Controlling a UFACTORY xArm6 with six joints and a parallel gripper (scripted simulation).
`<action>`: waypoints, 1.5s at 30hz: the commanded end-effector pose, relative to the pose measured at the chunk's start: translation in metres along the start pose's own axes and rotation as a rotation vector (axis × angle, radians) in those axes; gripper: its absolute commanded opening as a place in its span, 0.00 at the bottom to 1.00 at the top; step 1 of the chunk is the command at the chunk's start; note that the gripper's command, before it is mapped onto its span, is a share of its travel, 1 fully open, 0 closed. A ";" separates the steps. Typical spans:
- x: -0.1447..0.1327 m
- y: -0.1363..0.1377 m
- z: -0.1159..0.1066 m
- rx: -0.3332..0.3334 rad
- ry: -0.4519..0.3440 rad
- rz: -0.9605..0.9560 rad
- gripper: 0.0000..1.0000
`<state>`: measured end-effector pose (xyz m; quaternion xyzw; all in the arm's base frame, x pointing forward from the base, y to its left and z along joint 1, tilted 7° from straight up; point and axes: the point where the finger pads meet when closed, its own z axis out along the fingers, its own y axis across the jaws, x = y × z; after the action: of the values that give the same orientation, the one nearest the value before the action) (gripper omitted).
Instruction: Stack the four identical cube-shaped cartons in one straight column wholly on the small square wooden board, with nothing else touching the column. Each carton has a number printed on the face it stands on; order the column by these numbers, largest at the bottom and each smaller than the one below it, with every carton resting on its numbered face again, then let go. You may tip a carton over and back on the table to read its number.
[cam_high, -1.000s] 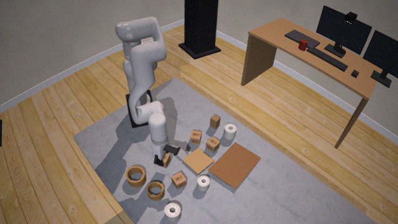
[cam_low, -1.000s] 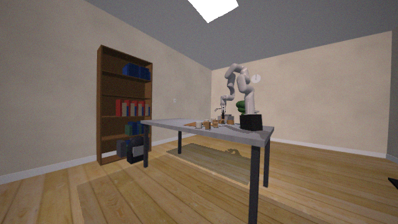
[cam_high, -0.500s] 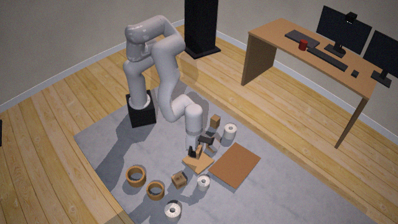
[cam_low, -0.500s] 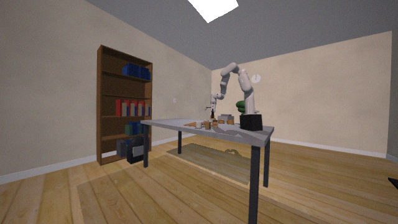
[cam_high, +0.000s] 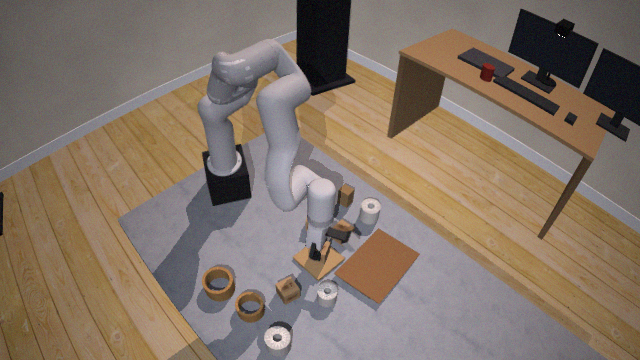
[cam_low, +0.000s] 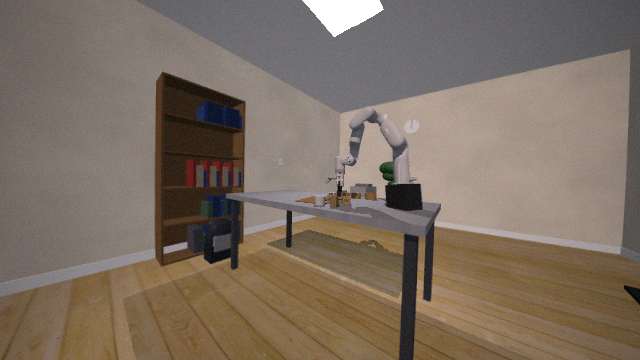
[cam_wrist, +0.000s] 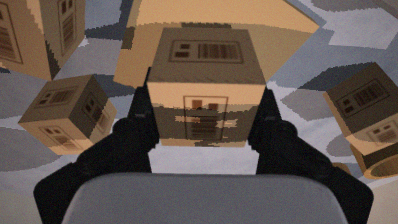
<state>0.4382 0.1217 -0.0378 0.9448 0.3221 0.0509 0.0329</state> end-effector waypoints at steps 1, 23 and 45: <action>0.002 0.000 0.006 -0.003 0.002 0.000 0.00; 0.002 0.000 0.010 -0.002 0.002 0.000 1.00; 0.002 0.000 0.010 -0.002 0.002 0.000 1.00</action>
<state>0.4392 0.1218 -0.0484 0.9447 0.3221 0.0505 0.0336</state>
